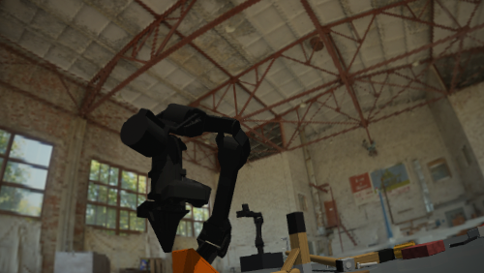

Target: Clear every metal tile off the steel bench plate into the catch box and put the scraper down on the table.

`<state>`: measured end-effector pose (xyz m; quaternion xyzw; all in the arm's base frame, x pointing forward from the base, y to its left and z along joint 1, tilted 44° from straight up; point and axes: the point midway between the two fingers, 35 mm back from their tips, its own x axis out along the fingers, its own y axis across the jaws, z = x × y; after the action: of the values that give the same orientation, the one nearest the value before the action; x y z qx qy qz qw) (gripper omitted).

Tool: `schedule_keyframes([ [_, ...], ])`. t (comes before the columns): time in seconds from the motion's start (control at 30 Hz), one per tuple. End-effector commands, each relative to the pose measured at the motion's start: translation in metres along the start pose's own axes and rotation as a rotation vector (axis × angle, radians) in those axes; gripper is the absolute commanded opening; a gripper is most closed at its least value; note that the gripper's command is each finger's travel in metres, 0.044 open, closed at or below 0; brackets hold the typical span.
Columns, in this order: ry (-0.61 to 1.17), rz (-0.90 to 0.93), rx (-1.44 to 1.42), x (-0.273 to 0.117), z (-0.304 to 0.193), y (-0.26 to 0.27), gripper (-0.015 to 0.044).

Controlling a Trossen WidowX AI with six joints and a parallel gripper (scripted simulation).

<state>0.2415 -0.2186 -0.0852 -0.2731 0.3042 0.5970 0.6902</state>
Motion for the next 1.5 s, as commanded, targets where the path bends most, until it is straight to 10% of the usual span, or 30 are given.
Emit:
schedule_keyframes([
  [0.0, -0.005, -0.003, 0.005, 0.008, 0.001, 0.000, 0.0000],
  [1.47, -0.009, -0.004, 0.003, 0.067, 0.006, -0.008, 0.0000],
])
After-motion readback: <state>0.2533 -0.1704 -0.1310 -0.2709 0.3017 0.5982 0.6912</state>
